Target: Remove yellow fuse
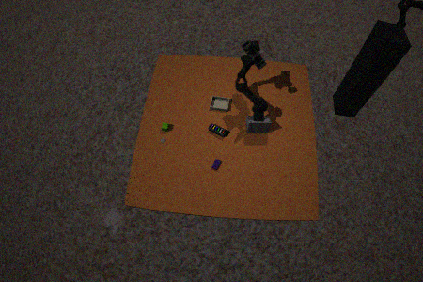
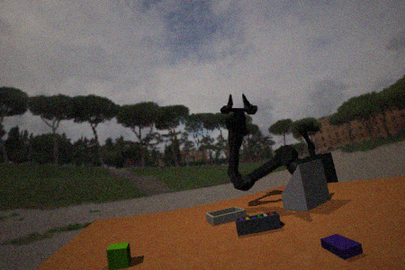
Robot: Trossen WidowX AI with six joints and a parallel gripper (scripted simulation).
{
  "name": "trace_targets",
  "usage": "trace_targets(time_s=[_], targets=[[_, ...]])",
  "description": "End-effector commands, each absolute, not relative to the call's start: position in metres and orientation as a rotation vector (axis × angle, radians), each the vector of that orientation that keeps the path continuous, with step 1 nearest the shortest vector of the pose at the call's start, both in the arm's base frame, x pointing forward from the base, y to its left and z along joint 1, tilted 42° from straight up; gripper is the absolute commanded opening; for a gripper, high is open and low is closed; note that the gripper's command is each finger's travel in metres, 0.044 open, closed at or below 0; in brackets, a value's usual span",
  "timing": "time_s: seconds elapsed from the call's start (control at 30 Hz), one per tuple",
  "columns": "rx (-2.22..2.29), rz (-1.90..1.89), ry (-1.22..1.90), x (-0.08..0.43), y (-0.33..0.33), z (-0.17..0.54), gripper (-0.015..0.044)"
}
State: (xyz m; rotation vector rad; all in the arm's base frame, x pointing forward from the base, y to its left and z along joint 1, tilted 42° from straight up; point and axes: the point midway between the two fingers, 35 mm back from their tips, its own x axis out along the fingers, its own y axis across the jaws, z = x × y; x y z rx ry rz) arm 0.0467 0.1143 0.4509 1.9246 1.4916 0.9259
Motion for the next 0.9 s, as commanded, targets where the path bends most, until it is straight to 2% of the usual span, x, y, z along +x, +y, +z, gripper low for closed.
trace_targets(time_s=[0.0, 0.3, 0.53, 0.87], targets=[[1.913, 0.927, 1.476, 0.046, 0.116, 0.450, 0.0293], [1.251, 0.827, 0.870, 0.045, 0.205, 0.404, 0.0064], [0.631, 0.591, 0.621, 0.100, 0.258, 0.335, 0.0064], [-0.096, 0.339, 0.601, 0.188, 0.269, 0.240, 0.0064]])
